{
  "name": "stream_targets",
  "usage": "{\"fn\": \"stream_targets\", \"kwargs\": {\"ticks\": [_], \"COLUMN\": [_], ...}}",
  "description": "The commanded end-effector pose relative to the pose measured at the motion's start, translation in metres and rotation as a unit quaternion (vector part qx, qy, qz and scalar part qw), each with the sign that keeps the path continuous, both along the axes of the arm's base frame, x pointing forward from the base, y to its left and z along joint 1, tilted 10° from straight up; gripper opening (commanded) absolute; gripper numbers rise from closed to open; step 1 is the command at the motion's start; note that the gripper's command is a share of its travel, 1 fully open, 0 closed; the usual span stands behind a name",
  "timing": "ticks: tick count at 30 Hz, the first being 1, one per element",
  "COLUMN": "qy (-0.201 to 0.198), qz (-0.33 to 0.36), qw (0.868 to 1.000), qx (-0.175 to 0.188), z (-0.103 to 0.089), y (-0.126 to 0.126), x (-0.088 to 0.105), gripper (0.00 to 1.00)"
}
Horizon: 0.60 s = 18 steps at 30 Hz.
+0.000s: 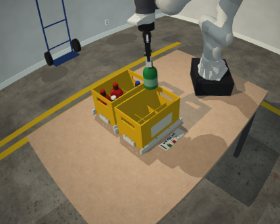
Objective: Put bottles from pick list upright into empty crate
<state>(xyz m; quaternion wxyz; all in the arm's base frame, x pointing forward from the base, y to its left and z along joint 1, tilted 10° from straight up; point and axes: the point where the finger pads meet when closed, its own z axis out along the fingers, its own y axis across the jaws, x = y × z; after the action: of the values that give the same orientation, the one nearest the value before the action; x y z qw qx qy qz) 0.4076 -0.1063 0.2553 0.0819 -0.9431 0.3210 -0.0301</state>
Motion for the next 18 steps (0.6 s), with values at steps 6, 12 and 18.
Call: {"fn": "stream_targets", "kwargs": {"ticks": [6,12,18], "qy": [-0.002,-0.002,-0.002], "qz": [-0.011,-0.011,-0.011], "qw": [1.0,1.0,1.0], "qx": [0.001,0.001,0.001], "z": [0.006,0.007,0.008], "y": [0.016,0.028,0.033], "x": [0.001,0.0,0.001], "gripper": [0.0,0.0,0.0]}}
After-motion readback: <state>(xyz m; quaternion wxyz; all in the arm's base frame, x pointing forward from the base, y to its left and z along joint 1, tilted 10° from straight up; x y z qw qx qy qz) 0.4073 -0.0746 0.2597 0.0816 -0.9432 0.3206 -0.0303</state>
